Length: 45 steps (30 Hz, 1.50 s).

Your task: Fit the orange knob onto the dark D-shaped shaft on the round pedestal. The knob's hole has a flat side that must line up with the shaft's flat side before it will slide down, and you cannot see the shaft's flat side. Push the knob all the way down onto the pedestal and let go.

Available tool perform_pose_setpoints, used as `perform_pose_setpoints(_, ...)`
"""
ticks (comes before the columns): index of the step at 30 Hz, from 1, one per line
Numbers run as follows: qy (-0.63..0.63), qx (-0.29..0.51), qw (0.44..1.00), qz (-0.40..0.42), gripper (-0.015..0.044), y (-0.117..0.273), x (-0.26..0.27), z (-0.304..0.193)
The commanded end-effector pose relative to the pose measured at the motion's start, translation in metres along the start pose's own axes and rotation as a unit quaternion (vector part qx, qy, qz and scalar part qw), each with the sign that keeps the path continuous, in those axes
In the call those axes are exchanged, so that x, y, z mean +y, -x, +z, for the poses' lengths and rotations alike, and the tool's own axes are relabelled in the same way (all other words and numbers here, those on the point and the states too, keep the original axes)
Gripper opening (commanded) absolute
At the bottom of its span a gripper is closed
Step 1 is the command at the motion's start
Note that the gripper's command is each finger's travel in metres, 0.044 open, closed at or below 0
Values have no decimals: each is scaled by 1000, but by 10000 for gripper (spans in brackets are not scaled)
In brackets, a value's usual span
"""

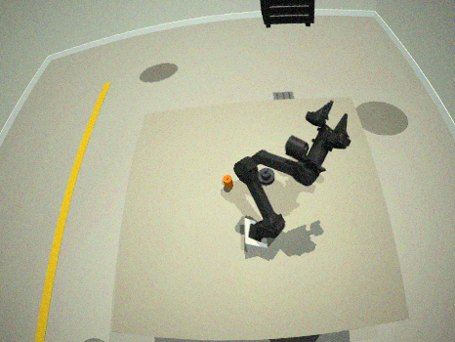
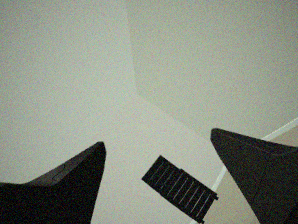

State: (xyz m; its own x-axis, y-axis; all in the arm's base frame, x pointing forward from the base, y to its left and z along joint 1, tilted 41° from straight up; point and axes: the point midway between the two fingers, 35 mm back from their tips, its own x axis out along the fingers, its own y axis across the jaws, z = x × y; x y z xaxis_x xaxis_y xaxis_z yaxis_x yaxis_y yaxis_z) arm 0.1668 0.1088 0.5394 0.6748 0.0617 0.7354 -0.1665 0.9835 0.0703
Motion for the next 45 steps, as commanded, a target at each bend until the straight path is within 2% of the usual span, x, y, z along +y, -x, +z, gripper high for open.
perform_pose_setpoints(1, 0, 0, 1000, 0, 426, 0, 0, 0)
perform_pose_setpoints(3, -9, -11, 1000, 3, 440, 1, -1, 9)
perform_pose_setpoints(11, -121, -133, 984, 7, 440, 17, -39, 105)
perform_pose_setpoints(17, -213, -207, 954, -29, 440, 31, -101, 150)
perform_pose_setpoints(23, -298, -249, 917, -93, 440, 37, -178, 160)
perform_pose_setpoints(31, -390, -246, 863, -205, 440, 34, -276, 118)
perform_pose_setpoints(34, -409, -227, 850, -242, 440, 33, -292, 91)
perform_pose_setpoints(41, -459, -154, 801, -352, 440, 22, -346, 2)
perform_pose_setpoints(45, -475, -81, 781, -398, 440, 13, -354, -57)
